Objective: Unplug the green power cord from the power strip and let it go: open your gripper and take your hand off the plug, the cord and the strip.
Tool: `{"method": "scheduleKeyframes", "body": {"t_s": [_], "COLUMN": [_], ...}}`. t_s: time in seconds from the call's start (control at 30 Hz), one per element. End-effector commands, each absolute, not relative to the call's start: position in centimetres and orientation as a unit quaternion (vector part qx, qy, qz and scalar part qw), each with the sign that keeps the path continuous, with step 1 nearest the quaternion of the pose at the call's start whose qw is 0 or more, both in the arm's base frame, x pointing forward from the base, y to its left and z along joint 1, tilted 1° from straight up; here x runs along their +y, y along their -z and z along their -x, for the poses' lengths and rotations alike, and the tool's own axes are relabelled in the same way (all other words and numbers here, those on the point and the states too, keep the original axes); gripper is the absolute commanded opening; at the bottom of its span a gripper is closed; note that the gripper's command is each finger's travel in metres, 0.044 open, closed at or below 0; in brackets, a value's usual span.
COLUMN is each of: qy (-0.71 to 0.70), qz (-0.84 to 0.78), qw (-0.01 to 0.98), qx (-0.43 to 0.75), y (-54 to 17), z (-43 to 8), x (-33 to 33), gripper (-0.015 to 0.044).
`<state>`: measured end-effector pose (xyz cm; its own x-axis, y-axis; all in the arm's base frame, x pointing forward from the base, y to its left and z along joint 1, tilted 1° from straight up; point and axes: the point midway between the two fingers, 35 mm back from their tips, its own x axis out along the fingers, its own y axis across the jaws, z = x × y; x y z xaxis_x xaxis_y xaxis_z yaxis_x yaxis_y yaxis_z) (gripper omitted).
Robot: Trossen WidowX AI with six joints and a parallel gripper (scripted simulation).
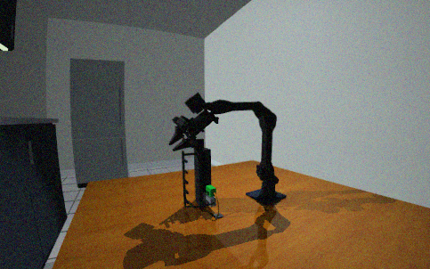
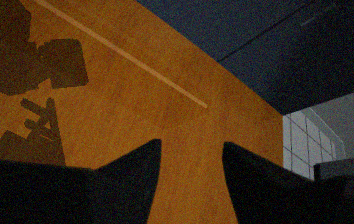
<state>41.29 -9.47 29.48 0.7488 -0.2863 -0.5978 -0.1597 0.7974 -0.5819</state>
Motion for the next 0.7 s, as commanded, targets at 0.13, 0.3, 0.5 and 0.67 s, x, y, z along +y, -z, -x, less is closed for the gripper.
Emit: {"method": "scheduleKeyframes", "body": {"t_s": [0.13,0.3,0.5,0.67], "qy": [-0.071,-0.195,-0.345,-0.473], "qz": [0.364,0.425,0.482,0.501], "qw": [0.845,0.775,0.647,0.523], "qx": [0.386,0.425,0.479,0.502], "y": [-26.2,-21.7,-16.7,-13.8], "z": [-40.7,-39.1,-35.4,-31.3], "x": [-4.8,-0.9,1.4,2.7], "gripper": [0.016,0.016,0.016,0.016]}}
